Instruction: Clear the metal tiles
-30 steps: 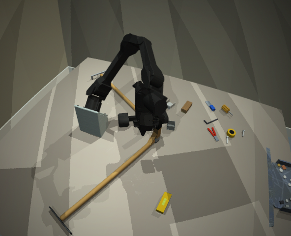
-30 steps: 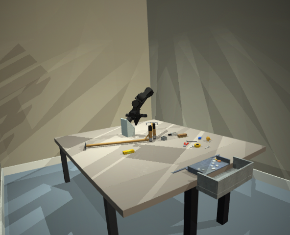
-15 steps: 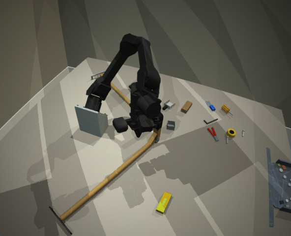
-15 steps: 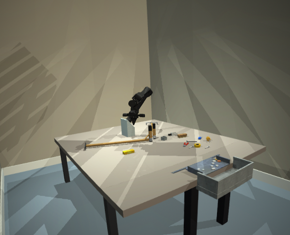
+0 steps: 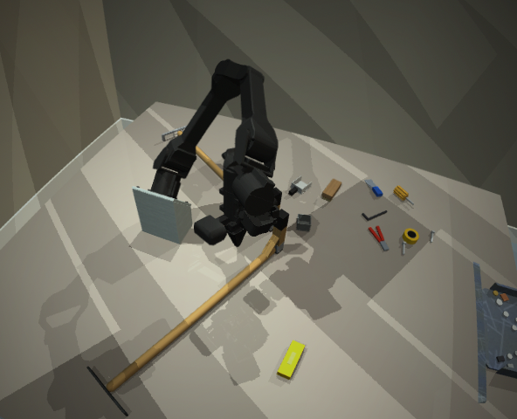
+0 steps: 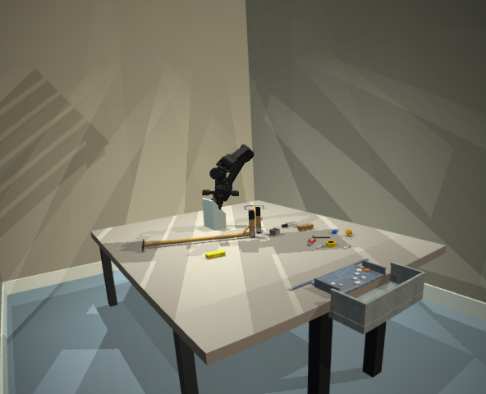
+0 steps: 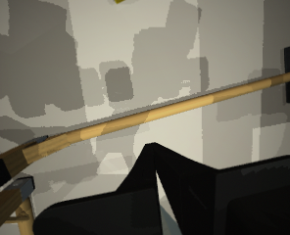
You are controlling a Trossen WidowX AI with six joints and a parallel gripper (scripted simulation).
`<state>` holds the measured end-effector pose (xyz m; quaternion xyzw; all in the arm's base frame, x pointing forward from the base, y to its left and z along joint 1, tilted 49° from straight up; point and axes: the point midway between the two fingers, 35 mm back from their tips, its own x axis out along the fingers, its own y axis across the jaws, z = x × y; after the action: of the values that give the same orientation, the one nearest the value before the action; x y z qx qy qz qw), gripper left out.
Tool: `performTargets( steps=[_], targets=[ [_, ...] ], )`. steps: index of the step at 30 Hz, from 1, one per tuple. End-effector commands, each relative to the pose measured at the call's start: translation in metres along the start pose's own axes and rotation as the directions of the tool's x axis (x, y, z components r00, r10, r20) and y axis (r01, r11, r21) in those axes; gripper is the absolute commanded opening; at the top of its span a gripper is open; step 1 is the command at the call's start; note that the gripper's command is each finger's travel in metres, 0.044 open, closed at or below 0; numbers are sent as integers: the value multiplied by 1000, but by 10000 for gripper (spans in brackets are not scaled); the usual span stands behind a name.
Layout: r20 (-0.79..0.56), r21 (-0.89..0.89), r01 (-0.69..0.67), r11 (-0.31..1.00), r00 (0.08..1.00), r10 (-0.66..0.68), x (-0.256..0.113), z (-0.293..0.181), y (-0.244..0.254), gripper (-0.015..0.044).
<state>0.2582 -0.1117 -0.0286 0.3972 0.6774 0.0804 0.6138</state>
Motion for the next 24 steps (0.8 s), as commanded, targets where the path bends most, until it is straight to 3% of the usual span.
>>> performTargets(
  steps=[1, 24],
  targets=[
    [-12, -89, 0, 996, 1000, -1, 1, -2, -7, 0],
    [-46, -528, -35, 849, 999, 12, 0, -14, -36, 0]
  ],
)
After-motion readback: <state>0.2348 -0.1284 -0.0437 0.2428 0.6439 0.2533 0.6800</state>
